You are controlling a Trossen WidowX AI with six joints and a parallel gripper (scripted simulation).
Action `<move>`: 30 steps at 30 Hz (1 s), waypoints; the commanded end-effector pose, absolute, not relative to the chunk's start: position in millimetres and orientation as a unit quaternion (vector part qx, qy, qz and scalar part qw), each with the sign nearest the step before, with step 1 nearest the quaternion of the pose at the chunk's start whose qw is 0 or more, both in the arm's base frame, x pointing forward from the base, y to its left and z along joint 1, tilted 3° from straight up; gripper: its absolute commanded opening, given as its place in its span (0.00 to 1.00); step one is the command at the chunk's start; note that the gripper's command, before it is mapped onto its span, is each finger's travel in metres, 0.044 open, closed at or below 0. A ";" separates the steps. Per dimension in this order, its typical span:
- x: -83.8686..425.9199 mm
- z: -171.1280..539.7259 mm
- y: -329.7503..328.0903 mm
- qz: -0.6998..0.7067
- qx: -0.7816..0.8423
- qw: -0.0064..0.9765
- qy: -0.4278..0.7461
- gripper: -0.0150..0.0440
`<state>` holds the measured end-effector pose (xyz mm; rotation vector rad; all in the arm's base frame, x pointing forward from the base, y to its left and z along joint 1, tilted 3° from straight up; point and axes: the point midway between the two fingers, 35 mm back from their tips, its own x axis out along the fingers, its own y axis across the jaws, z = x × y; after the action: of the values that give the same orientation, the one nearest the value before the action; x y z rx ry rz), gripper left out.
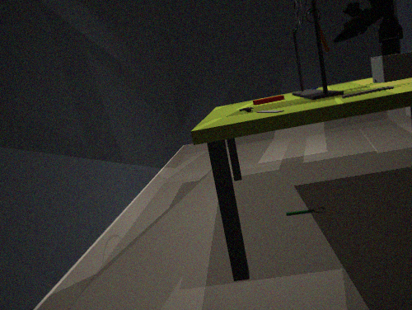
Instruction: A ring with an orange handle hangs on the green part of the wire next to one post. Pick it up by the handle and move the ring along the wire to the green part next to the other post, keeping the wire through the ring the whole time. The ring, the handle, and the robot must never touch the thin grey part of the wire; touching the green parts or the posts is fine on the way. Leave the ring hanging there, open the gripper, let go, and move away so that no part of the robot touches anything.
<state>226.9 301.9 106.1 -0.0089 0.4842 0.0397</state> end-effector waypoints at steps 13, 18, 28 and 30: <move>225.5 108.6 301.9 0.018 -0.003 0.971 0.237 0.53; 225.5 108.6 301.9 0.018 -0.003 0.971 0.237 0.53; 181.0 130.6 299.7 0.020 -0.004 0.970 0.240 0.93; 181.0 130.6 299.7 0.020 -0.004 0.970 0.240 1.00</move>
<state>183.7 301.0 126.0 -0.0111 0.4918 0.0492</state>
